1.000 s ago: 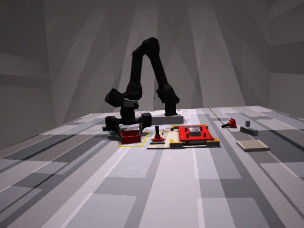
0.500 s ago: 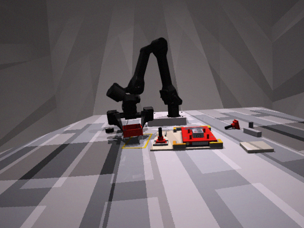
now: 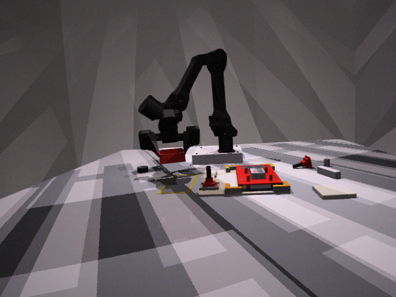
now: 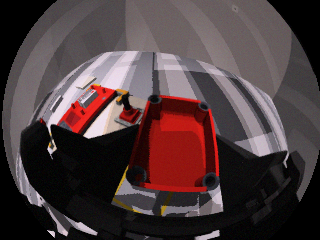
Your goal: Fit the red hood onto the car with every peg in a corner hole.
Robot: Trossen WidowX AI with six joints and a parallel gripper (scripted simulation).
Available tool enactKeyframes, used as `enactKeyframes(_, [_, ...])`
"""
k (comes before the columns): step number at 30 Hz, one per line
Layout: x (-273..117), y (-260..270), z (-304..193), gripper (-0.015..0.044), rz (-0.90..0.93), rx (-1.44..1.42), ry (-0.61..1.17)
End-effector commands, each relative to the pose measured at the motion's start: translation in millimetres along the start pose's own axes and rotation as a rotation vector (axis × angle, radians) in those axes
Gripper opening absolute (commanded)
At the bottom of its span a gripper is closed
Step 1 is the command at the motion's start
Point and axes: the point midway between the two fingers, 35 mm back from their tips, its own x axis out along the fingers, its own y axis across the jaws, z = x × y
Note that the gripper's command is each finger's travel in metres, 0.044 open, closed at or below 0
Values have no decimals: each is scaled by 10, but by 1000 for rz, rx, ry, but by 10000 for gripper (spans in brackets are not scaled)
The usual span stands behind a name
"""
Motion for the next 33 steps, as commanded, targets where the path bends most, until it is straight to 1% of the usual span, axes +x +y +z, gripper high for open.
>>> enactKeyframes(1, [-3, 0, 7, 0, 0, 20, 0])
enactKeyframes(7, [1, 0, -1, 0, 0, 142, 0])
enactKeyframes(33, [4, 0, -7, 0, 0, 855, 0])
